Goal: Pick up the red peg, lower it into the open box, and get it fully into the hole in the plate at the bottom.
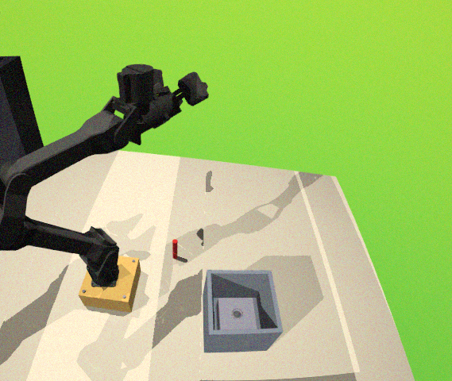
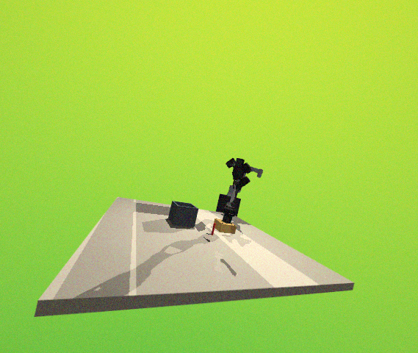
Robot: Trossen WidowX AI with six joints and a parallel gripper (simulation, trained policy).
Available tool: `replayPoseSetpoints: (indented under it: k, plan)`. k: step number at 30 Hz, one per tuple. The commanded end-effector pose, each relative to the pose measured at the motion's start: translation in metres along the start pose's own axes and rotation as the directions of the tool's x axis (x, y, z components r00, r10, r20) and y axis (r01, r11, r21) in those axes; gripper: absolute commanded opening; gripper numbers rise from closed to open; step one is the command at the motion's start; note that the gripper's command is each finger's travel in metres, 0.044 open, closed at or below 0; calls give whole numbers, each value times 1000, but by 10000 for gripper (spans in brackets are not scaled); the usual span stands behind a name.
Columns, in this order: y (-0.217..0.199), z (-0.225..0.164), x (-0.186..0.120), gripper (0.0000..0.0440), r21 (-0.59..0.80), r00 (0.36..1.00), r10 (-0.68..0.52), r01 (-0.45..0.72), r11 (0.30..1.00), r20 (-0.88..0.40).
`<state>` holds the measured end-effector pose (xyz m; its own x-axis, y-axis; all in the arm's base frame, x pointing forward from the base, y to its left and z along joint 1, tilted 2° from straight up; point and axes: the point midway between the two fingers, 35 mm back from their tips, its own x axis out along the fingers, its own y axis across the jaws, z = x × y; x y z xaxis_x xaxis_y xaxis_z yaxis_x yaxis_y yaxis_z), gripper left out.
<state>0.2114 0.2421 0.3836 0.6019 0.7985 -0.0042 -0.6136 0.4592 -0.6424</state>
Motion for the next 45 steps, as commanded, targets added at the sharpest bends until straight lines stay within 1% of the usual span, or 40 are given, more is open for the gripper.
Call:
replayPoseSetpoints:
  k: [1, 5, 10, 14, 19, 26, 32, 38, 45]
  plan:
    - [-4, -14, 2, 440, 116, 998, -4, 10, 993, -59]
    - [-8, -28, 2, 440, 240, 993, -3, 32, 970, -119]
    - [-12, -46, 0, 440, 385, 981, 0, 75, 920, -193]
    - [-14, -60, -2, 440, 491, 968, 8, 121, 863, -251]
    - [-16, -78, -5, 440, 606, 946, 22, 189, 773, -323]
    - [-15, -103, -13, 440, 728, 907, 55, 298, 618, -418]
    - [-11, -124, -21, 440, 790, 864, 95, 400, 464, -494]
    - [-4, -143, -31, 440, 810, 814, 149, 503, 301, -561]
    - [7, -164, -44, 440, 777, 746, 225, 620, 109, -627]
